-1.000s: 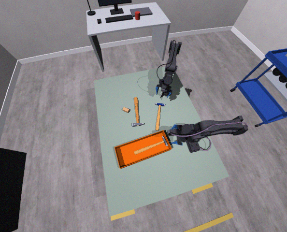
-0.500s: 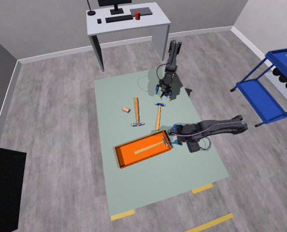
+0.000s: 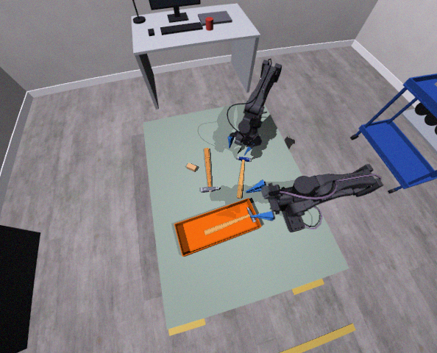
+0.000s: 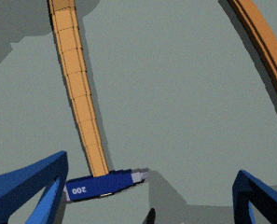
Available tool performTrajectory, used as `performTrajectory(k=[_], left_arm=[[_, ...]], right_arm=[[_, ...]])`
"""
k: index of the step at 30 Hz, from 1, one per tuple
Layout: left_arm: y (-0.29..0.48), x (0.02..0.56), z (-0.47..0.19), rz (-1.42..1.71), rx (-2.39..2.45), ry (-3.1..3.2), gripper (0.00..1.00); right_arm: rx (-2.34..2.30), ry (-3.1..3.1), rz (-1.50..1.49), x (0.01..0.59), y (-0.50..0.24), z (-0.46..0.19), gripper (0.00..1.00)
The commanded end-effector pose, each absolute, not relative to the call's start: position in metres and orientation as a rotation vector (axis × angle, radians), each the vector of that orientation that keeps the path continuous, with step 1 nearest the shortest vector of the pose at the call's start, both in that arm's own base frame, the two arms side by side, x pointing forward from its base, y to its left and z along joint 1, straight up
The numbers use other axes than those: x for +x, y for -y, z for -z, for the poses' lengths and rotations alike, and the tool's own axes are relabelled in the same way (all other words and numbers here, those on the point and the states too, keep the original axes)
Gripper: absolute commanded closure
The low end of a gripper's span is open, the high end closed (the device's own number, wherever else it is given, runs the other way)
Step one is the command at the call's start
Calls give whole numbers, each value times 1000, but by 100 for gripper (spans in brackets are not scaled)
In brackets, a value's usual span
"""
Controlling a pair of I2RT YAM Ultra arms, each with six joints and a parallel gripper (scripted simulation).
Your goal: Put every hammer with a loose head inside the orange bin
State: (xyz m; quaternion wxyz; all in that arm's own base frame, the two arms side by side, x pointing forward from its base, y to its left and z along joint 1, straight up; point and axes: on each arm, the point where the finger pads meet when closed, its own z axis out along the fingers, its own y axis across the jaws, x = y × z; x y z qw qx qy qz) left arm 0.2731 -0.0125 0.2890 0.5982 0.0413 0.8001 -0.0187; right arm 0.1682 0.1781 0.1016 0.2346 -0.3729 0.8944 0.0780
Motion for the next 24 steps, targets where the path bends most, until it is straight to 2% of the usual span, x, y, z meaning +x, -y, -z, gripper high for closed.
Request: performTrajectory(k=[1,14,24], left_arm=[[5,319,-361,18,36,-1650,0],[0,380,-415,4,-8,-1545,0],[0,383,-414,3,-4,-1556,0]], right_arm=[[-940,-2361,-276,219,-221,-125,0],[-819,-2529,-162,314,-270,-98,0],[-785,-2549,-147,347,-290,-95,0]])
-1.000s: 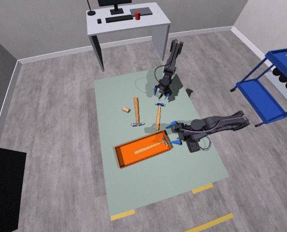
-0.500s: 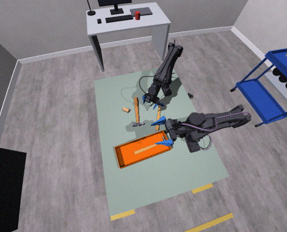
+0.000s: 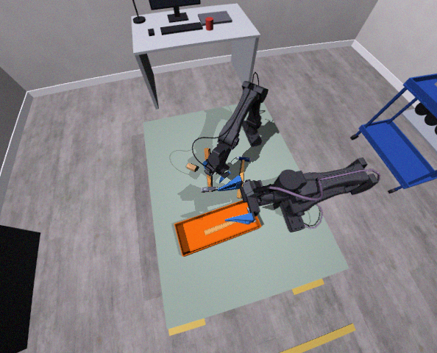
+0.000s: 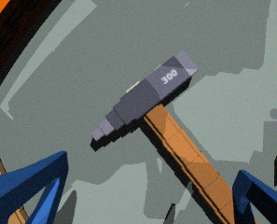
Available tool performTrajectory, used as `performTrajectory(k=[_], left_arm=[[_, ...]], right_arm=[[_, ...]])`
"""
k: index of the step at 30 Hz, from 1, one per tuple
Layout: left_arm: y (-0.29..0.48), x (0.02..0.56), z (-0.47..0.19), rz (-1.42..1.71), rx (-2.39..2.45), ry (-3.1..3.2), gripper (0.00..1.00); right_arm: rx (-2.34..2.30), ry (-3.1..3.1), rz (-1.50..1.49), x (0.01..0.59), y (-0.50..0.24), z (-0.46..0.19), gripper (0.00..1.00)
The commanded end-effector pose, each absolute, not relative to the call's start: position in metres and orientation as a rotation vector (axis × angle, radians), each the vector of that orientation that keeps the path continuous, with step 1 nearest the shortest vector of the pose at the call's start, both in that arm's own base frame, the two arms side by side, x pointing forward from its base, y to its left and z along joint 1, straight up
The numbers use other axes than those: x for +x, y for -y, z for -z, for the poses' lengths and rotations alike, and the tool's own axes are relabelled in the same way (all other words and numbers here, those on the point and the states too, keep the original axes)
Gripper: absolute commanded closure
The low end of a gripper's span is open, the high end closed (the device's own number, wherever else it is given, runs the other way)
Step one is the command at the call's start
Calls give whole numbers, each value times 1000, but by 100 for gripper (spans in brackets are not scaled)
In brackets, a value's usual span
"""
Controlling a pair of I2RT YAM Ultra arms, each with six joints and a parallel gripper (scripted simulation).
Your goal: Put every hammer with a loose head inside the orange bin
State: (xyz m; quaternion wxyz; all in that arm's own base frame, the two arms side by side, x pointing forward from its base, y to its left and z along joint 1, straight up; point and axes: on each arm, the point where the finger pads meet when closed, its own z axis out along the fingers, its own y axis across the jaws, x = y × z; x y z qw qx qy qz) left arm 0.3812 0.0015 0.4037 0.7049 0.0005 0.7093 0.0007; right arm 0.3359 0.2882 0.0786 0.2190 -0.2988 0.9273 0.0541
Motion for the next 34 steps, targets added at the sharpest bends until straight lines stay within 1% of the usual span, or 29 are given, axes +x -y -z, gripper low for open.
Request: performTrajectory(k=[1,34], left_arm=[[0,383,-414,3,-4,-1556,0],[-1,381,-411,0,0,-1561,0]], right_arm=[[-785,-2549,-147,347,-290,-95,0],[-800,-2534,-165,346,-294,-96,0]])
